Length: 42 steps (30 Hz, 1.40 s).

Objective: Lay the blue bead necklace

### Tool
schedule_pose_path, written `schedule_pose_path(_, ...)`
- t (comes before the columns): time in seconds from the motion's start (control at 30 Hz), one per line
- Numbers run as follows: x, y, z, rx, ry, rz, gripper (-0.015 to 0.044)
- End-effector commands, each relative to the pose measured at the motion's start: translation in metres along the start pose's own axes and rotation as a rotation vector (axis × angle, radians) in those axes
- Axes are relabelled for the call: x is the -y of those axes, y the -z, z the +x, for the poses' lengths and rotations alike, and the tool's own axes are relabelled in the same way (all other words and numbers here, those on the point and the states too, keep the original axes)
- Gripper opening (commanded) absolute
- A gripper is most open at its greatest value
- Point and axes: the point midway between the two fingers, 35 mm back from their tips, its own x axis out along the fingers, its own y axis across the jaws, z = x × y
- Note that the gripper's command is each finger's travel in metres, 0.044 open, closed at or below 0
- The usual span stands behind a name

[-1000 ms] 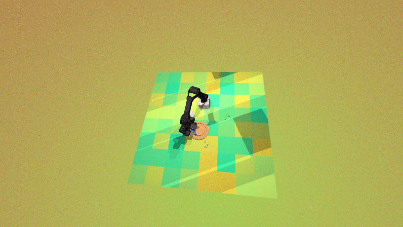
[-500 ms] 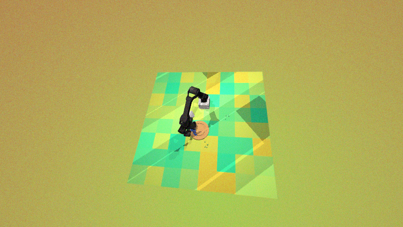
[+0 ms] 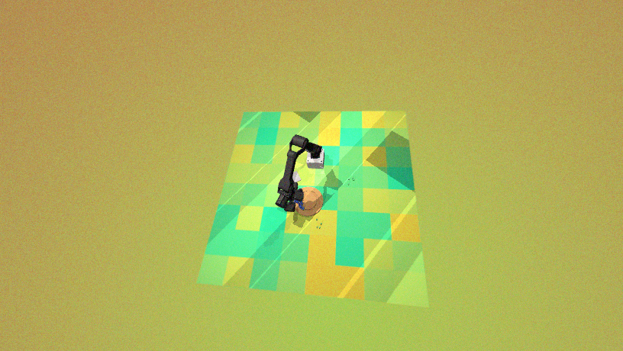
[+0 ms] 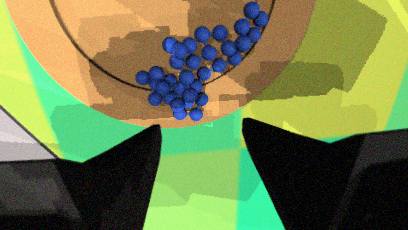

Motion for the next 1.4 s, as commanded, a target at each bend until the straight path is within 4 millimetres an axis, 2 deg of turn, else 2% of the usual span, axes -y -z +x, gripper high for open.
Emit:
schedule_pose_path(0.0,-0.001,0.0,0.009,0.001,-0.006,-0.003,0.025)
schedule_pose_path(0.3,-0.003,-0.001,0.023,0.002,-0.009,-0.007,0.025)
schedule_pose_path(0.47,-0.003,-0.001,0.024,0.002,-0.01,-0.007,0.025)
schedule_pose_path(0.8,-0.003,-0.001,0.022,0.003,-0.009,-0.002,0.0)
schedule_pose_path(1.37,-0.003,-0.001,0.022,0.003,-0.009,-0.002,0.0)
